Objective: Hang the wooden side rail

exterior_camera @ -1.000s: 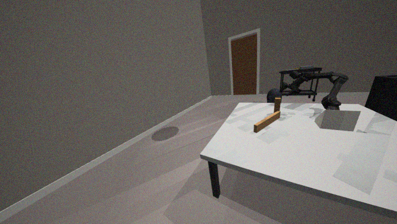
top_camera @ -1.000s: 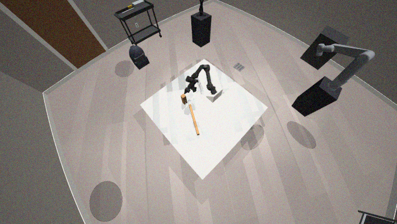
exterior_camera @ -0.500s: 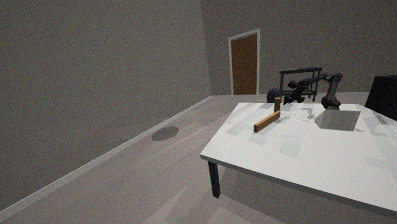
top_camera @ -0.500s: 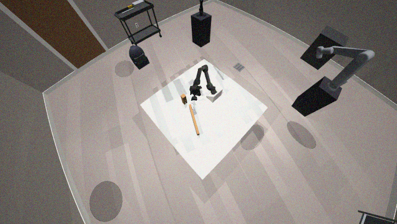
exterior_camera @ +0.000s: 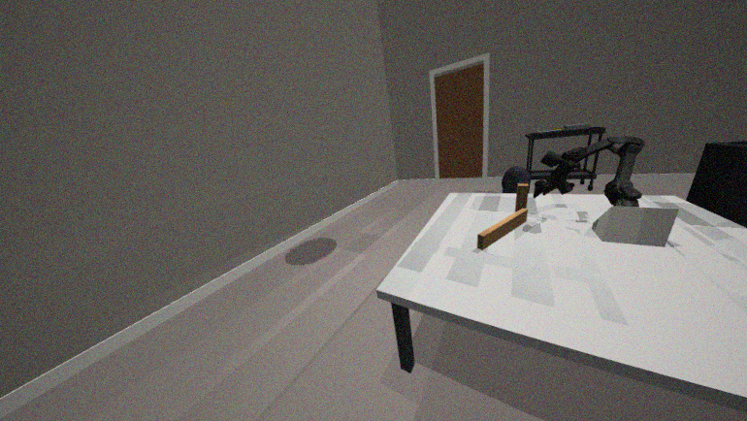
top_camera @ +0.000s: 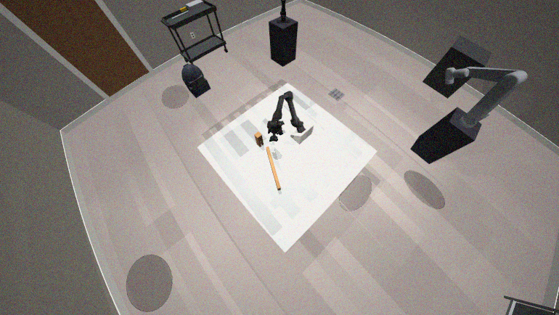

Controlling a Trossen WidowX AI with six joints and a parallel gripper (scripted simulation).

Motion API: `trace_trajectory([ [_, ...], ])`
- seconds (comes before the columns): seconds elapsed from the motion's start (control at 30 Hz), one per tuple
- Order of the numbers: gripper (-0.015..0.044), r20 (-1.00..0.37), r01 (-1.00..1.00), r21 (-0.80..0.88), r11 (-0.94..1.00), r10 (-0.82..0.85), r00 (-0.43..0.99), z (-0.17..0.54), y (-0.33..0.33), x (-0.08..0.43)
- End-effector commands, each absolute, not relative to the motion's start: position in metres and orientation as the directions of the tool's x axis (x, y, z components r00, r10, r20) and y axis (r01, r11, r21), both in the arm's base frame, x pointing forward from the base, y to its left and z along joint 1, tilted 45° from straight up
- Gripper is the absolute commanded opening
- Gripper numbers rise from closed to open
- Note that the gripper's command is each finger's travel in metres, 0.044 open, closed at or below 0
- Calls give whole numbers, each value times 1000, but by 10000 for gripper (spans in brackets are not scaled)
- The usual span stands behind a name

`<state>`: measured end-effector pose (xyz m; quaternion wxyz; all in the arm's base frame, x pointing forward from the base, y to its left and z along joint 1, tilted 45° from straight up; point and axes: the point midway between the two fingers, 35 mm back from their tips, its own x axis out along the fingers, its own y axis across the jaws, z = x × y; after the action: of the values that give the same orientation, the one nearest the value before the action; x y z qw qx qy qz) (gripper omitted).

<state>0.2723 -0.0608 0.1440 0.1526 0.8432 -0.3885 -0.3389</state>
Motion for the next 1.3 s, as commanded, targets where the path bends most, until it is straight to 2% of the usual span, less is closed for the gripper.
trace_trajectory([
  [0.0, 440, -456, -560, 516, -648, -761, 461, 145, -61, 274],
  [0.37, 440, -541, -726, 378, -575, -773, 330, 157, -51, 304],
  [0.77, 440, -592, -890, 263, -374, -790, 157, 165, -42, 330],
  [1.27, 440, -593, -897, 257, -359, -791, 147, 166, -42, 332],
])
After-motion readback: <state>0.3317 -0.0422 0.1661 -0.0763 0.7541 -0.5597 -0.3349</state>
